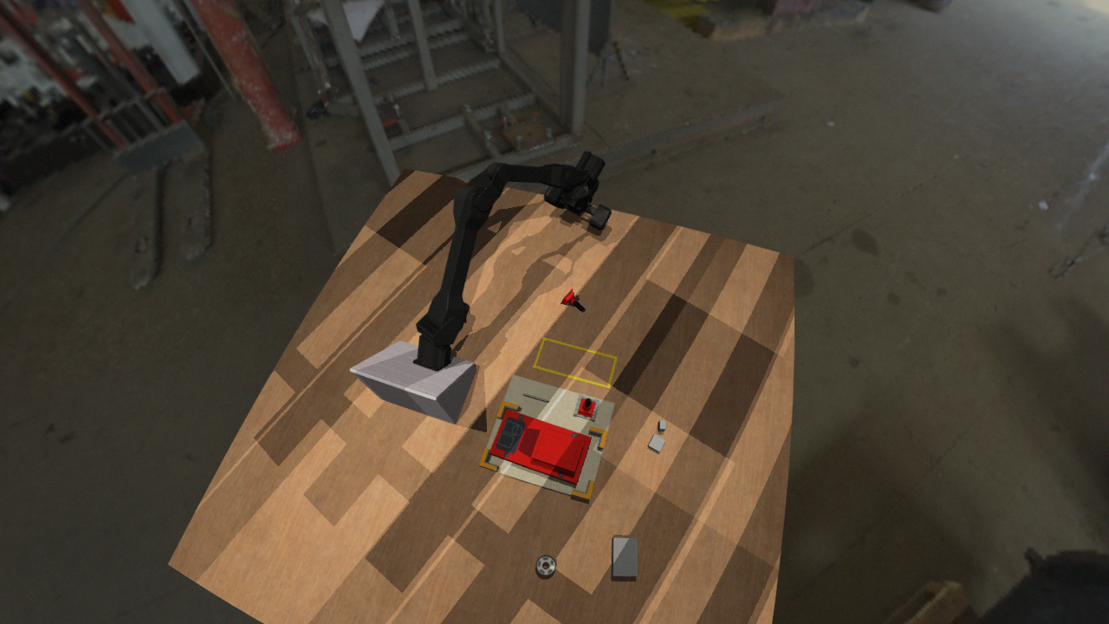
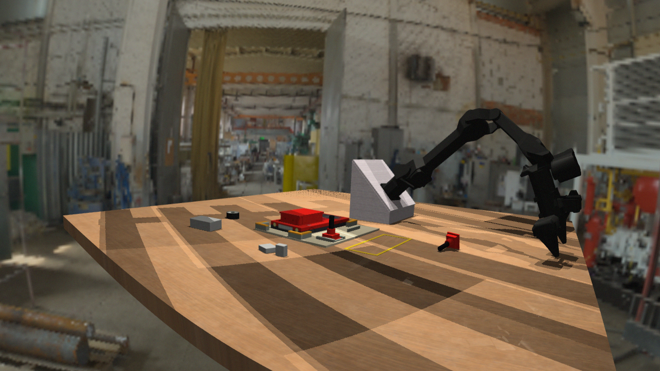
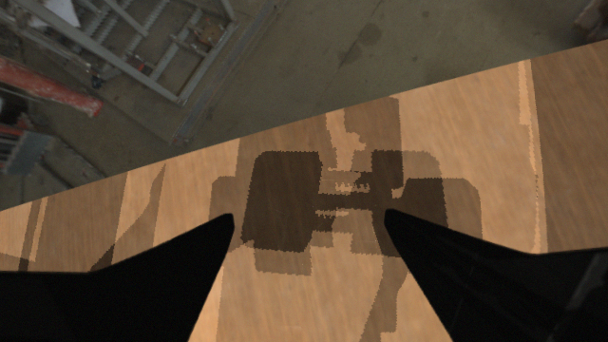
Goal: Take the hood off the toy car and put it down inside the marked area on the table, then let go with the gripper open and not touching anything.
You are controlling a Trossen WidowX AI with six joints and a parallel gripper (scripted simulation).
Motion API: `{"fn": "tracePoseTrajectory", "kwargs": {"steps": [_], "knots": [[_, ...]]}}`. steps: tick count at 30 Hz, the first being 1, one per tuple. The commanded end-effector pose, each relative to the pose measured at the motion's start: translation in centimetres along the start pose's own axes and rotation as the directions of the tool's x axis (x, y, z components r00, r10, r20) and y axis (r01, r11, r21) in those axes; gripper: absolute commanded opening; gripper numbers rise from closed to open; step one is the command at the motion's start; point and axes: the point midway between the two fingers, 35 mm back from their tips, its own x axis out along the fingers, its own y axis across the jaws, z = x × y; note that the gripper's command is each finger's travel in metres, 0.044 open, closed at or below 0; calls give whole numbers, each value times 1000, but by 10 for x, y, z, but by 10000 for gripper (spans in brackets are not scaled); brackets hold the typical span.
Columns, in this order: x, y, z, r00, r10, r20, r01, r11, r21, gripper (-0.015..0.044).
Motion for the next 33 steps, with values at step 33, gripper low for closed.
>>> {"fn": "tracePoseTrajectory", "kwargs": {"steps": [33], "knots": [[-246, -323, -331, 777, -326, -538, 616, 570, 545, 440]]}}
